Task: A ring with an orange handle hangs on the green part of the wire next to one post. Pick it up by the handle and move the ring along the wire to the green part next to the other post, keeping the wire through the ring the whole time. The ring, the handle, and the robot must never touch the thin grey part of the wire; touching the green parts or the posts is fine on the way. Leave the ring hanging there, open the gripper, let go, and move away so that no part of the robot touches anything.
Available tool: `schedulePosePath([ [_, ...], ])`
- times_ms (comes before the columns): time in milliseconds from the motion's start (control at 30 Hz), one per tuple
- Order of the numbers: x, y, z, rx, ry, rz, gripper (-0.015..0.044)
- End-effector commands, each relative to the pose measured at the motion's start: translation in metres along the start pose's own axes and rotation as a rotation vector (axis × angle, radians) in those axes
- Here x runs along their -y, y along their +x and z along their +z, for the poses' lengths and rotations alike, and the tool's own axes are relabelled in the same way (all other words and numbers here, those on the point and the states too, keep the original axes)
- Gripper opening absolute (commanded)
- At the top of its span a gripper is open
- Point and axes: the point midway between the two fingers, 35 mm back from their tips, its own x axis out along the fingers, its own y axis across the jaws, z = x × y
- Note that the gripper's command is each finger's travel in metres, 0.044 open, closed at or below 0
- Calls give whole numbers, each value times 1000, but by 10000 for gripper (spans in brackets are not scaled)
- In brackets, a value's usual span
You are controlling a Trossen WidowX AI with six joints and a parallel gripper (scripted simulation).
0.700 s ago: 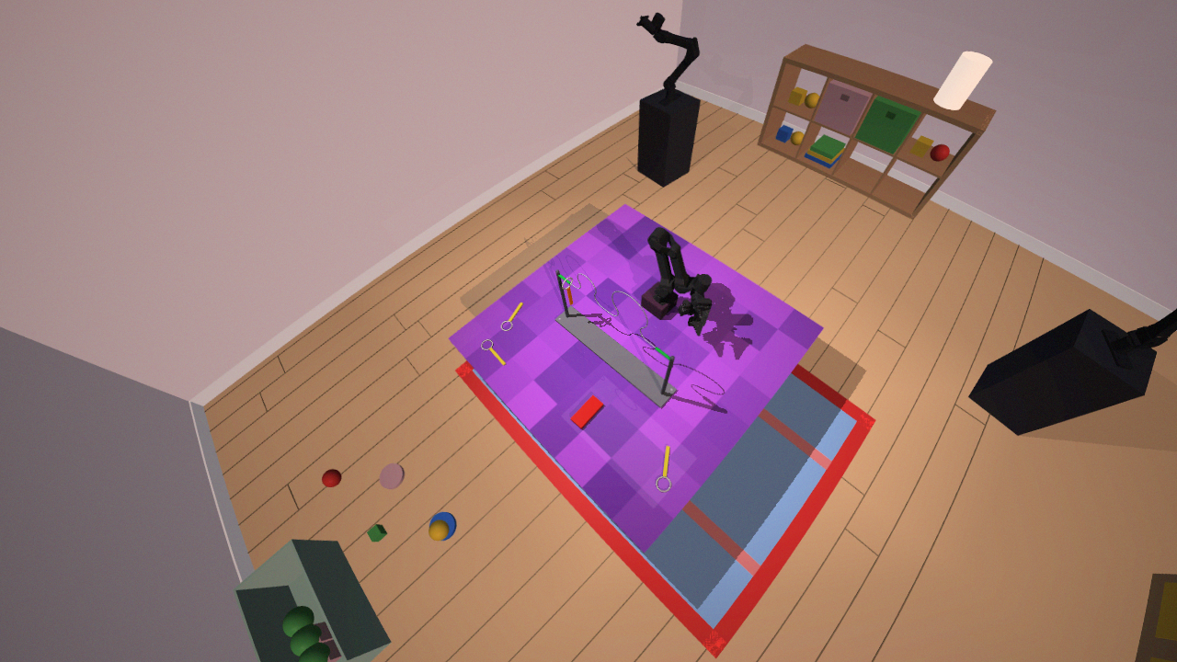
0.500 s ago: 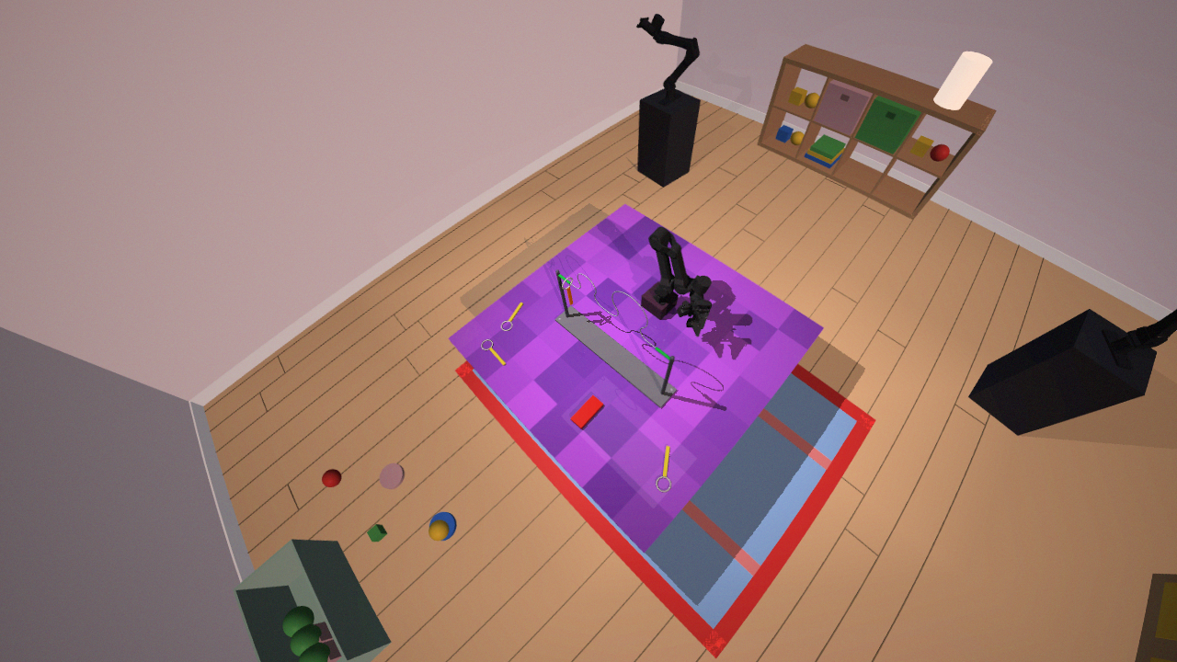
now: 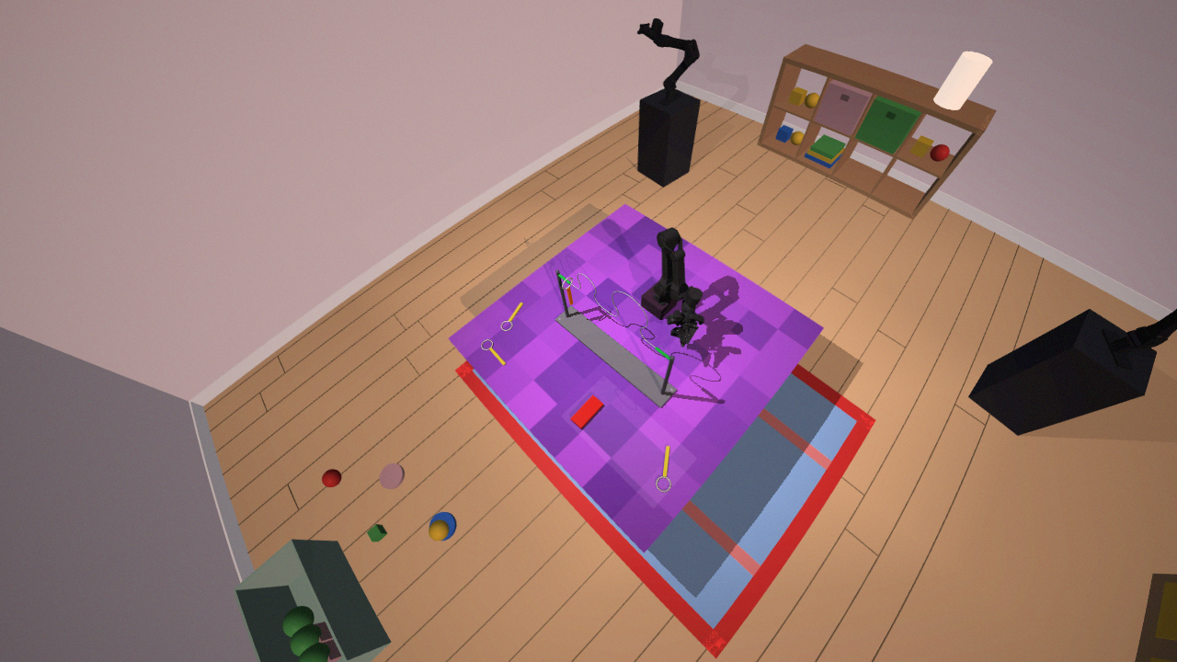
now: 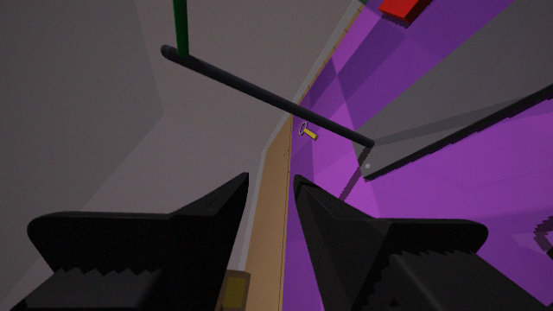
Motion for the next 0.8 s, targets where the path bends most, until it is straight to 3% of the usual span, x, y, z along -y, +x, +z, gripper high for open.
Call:
schedulePosePath([
  [0, 7, 18, 21, 35, -78, -23, 160],
  [767, 58, 70, 157, 172, -421, -144, 160],
])
